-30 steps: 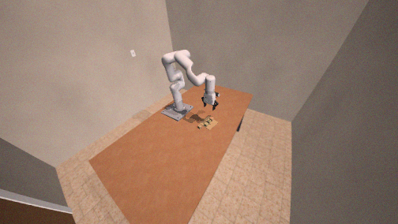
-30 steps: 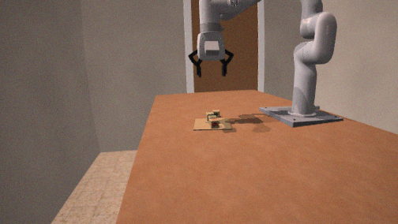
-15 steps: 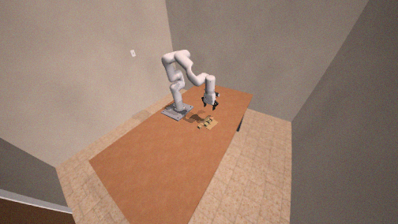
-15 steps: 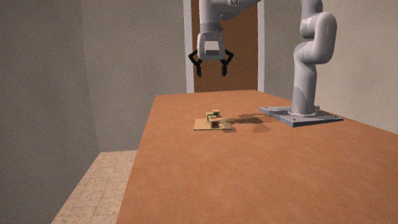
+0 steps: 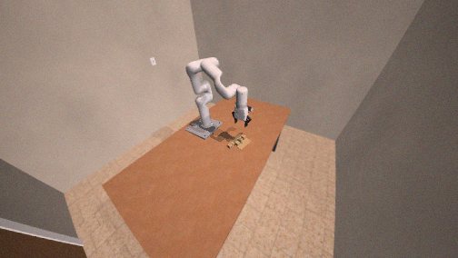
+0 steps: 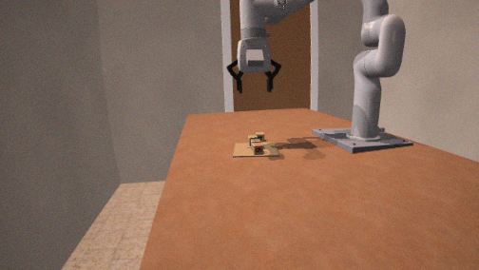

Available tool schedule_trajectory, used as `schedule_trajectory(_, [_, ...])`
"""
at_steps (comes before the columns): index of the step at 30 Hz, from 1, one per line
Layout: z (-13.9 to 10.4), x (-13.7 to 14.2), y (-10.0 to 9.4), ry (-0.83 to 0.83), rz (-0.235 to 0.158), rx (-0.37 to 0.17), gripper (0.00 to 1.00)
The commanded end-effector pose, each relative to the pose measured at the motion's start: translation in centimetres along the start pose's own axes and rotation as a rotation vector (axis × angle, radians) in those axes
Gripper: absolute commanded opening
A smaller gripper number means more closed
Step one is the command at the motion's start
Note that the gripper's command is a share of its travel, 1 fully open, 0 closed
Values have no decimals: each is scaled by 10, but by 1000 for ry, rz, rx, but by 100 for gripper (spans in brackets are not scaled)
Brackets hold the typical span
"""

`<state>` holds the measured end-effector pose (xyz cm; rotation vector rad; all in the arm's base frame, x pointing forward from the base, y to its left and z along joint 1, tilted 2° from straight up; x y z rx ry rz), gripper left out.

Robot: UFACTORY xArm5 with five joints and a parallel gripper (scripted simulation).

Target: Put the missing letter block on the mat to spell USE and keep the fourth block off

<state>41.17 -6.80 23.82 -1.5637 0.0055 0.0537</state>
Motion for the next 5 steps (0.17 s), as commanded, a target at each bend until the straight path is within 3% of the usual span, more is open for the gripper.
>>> schedule_trajectory(1, [0, 1, -1, 0, -4, -1, 100])
schedule_trajectory(5, [0, 1, -1, 0, -4, -1, 100])
Point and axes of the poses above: the point where the finger pads meet when closed, its own y axis out along the fingers, its own x axis across the jaws, z = x × y, the point moved 7 cm from there along -y, back along the fingers, and after that the axes turned 12 degrees about -y, right-handed, at the moved point
